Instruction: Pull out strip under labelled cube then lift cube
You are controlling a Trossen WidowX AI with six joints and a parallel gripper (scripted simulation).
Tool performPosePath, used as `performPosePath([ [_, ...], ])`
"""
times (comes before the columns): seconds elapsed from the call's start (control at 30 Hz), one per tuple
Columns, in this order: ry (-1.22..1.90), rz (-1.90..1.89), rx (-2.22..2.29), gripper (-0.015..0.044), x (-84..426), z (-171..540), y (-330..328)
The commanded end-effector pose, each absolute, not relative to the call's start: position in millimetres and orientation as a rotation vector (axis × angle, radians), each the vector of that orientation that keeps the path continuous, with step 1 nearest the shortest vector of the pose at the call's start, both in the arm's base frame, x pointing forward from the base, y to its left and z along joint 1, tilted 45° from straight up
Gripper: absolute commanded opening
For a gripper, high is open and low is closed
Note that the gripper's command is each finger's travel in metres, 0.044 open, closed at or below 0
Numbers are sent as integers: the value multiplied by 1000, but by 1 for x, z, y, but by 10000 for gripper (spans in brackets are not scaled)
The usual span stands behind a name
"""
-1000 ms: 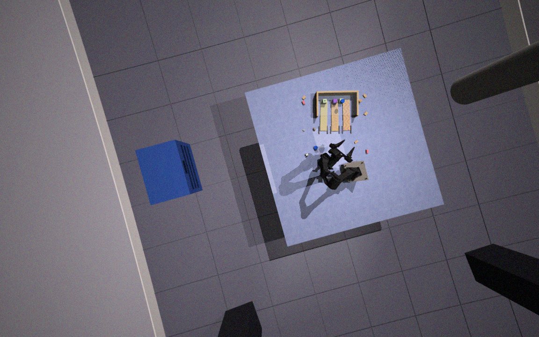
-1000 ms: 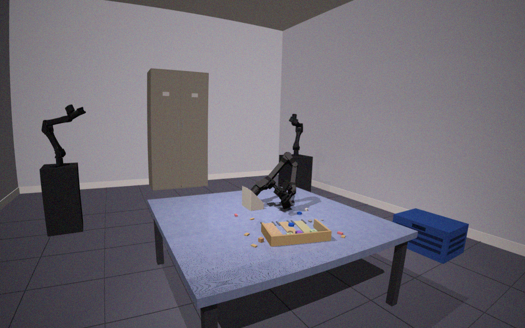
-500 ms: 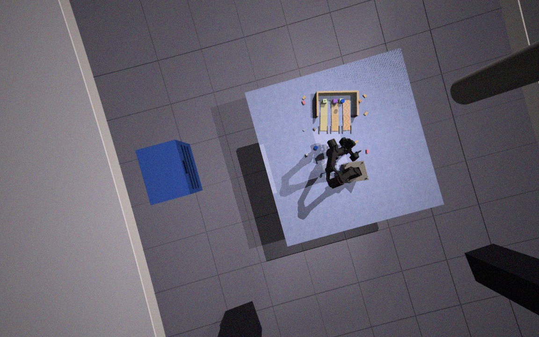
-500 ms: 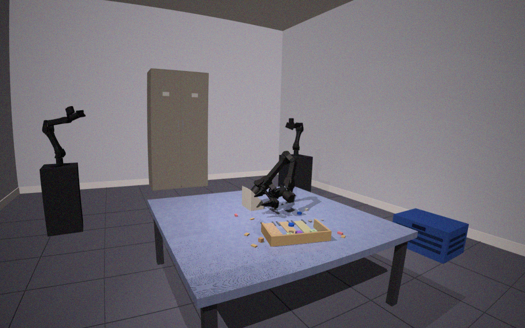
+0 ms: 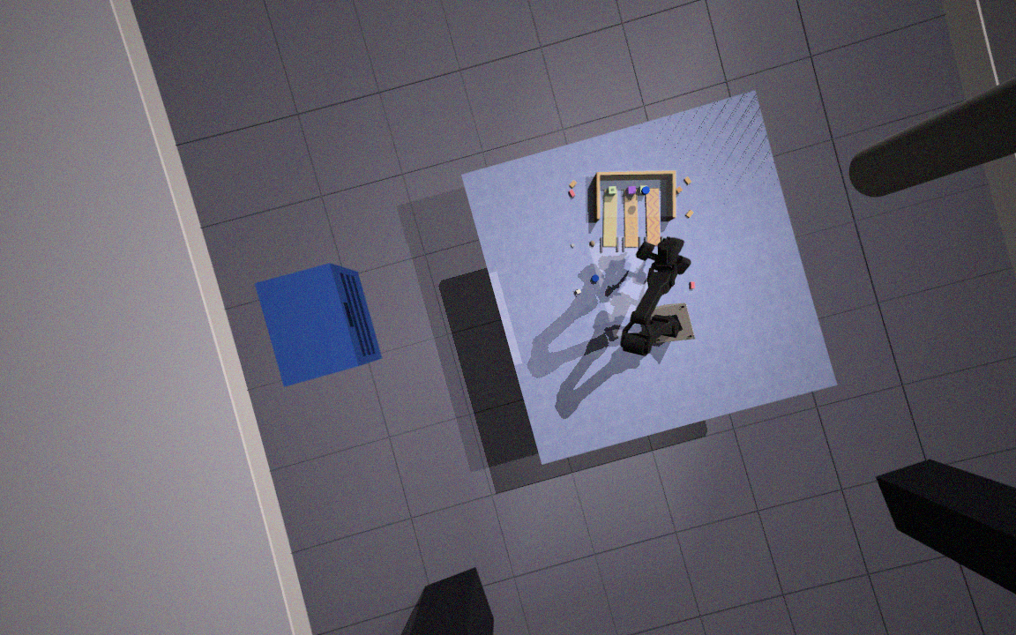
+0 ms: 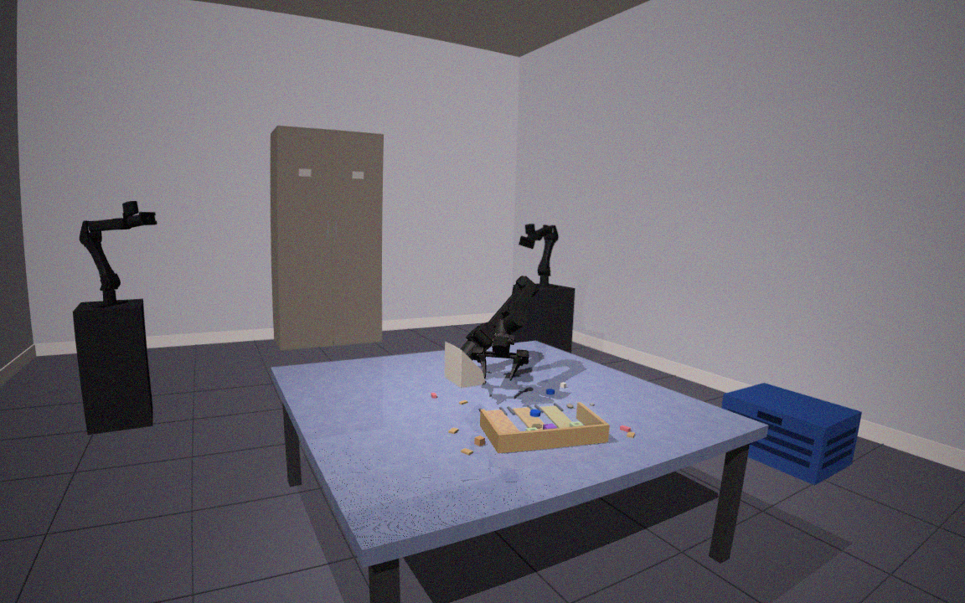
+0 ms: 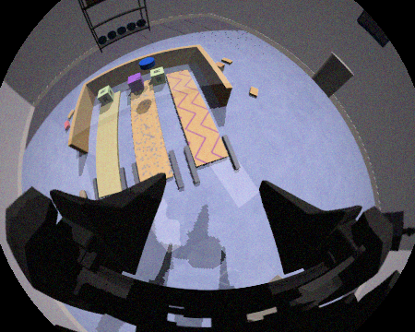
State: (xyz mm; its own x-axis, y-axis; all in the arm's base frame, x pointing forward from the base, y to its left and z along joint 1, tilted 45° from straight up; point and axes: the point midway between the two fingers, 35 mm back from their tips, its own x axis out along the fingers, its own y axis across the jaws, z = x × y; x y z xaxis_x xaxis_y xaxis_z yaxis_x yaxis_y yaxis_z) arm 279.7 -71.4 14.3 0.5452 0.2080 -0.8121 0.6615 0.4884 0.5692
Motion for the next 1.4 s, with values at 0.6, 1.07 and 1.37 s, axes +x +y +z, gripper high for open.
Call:
performPosePath([
  [0.6,518,135,791,348,297,96,-129],
  [1.07,1003,299,870,0,384,98,-63],
  [1.37,1419,333,910,0,406,103,6],
])
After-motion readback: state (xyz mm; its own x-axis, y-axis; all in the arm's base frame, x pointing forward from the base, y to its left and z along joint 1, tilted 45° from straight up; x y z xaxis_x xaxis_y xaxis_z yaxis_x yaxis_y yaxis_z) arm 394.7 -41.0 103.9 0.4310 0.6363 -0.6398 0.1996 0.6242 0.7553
